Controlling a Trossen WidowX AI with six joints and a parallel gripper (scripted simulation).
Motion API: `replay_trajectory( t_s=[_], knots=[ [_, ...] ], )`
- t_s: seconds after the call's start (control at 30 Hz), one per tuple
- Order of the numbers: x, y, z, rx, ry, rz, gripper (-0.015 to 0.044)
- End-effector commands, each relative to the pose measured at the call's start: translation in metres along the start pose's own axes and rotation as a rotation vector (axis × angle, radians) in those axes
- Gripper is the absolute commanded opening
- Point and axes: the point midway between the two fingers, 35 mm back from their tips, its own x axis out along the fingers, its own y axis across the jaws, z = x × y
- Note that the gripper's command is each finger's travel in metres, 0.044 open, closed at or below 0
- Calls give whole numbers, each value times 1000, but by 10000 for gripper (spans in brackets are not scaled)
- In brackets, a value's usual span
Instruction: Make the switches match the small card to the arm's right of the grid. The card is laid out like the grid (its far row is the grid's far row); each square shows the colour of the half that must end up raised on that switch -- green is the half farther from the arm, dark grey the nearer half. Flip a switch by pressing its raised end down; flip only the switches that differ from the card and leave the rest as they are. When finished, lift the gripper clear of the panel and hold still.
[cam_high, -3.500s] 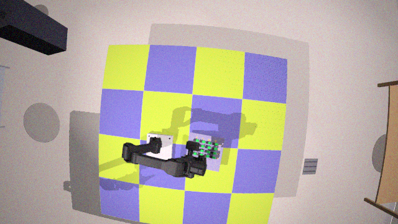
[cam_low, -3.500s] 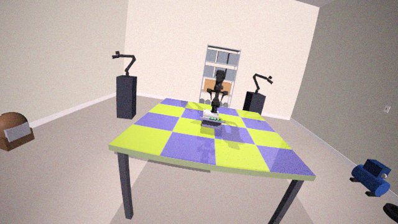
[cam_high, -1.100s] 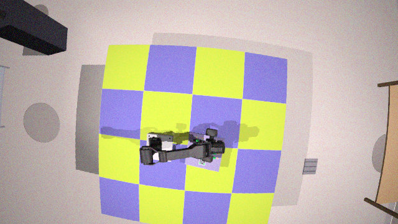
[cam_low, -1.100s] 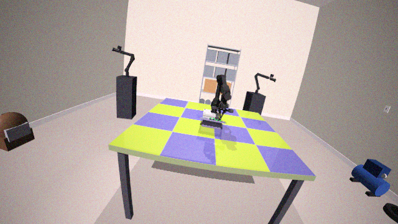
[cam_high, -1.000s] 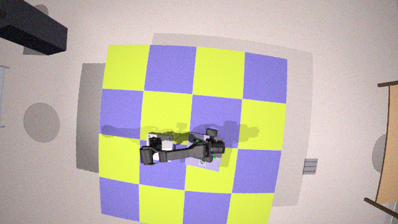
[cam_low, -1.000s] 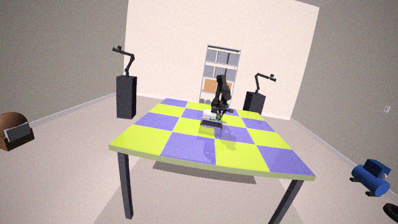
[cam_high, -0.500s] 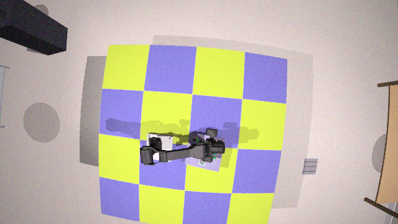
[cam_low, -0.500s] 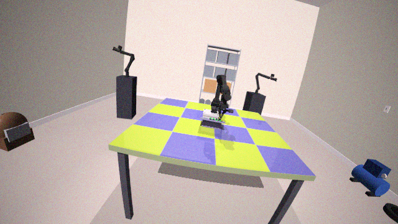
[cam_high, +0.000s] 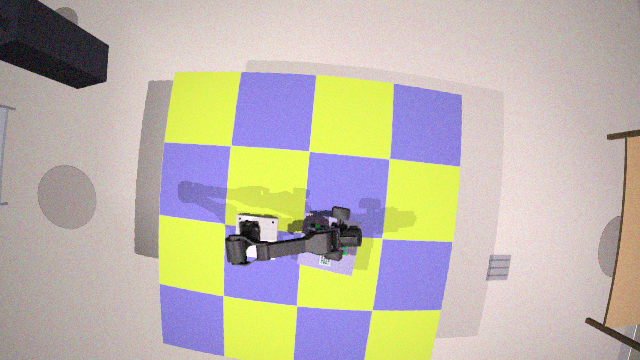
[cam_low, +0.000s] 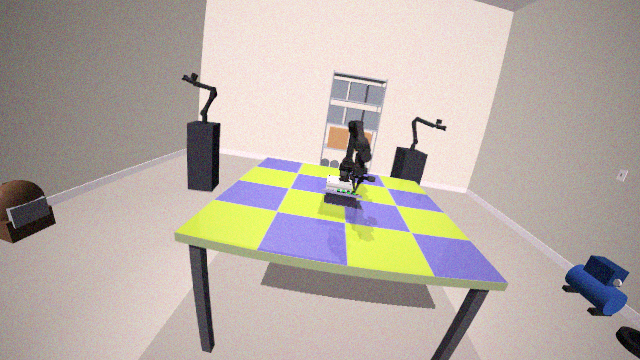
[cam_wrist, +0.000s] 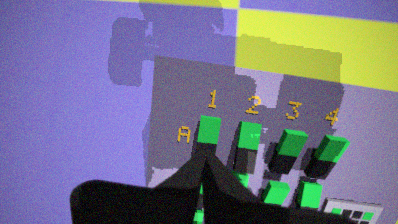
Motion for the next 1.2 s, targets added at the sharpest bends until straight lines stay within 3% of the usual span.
replay_trajectory(
  t_s=[0.0,0.3,0.5,0.7,0.87,1.0,1.17],
  knots=[
    [1,0,0,-1,-2,-1,0],
    [-1,0,1,0,0,0,0],
    [-63,0,3,0,25,-1,0],
    [-63,-2,4,-1,25,-2,0],
    [-63,-53,21,-2,24,-6,0],
    [-63,-56,22,-2,24,-6,0],
    [-28,-56,22,-2,49,-6,0]
  ],
)
